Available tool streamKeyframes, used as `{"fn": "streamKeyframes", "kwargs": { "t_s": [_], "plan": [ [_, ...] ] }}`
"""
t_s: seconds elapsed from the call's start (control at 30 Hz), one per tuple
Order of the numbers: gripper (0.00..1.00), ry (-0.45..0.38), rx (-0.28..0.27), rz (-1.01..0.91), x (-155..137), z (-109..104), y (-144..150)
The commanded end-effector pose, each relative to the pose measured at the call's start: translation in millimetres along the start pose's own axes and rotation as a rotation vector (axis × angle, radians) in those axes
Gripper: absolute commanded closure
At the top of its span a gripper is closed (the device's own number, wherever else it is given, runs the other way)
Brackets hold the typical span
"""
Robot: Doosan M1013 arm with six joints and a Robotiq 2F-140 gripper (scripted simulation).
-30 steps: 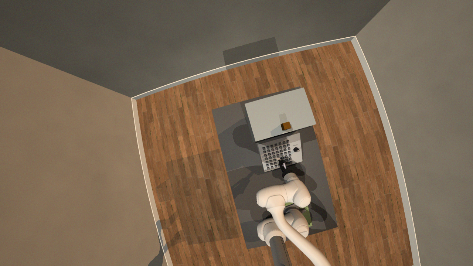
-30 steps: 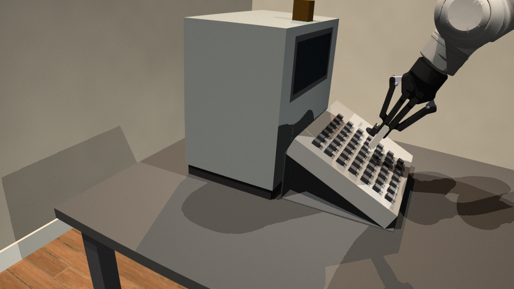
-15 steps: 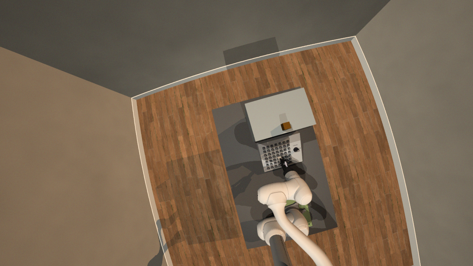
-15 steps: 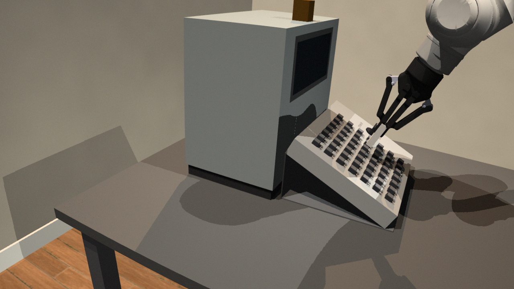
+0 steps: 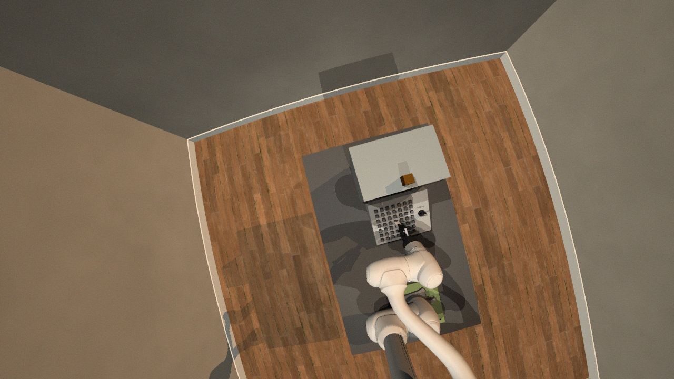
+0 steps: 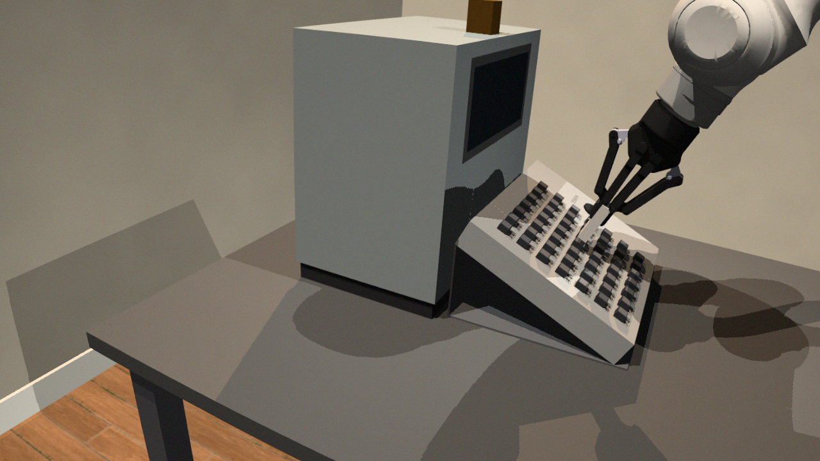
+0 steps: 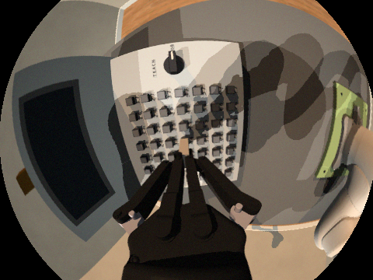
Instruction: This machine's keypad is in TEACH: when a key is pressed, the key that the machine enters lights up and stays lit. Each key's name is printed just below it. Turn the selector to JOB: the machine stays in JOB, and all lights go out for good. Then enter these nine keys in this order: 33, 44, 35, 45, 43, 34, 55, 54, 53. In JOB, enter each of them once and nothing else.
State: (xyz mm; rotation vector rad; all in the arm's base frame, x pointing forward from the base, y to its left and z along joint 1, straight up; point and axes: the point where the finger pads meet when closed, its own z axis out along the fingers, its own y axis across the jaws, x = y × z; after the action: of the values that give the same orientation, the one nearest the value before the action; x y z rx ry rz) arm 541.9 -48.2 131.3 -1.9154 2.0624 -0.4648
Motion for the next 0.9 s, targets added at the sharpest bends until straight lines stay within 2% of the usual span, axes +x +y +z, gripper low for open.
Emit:
{"fn": "streamKeyframes", "kwargs": {
  "t_s": [0.0, 0.87],
  "plan": [
    [1.00, -0.003, 0.002, 0.002, -0.4, 2.2, 0.3],
    [1.00, -0.003, 0.002, 0.002, -0.4, 4.4, 0.2]
  ]
}}
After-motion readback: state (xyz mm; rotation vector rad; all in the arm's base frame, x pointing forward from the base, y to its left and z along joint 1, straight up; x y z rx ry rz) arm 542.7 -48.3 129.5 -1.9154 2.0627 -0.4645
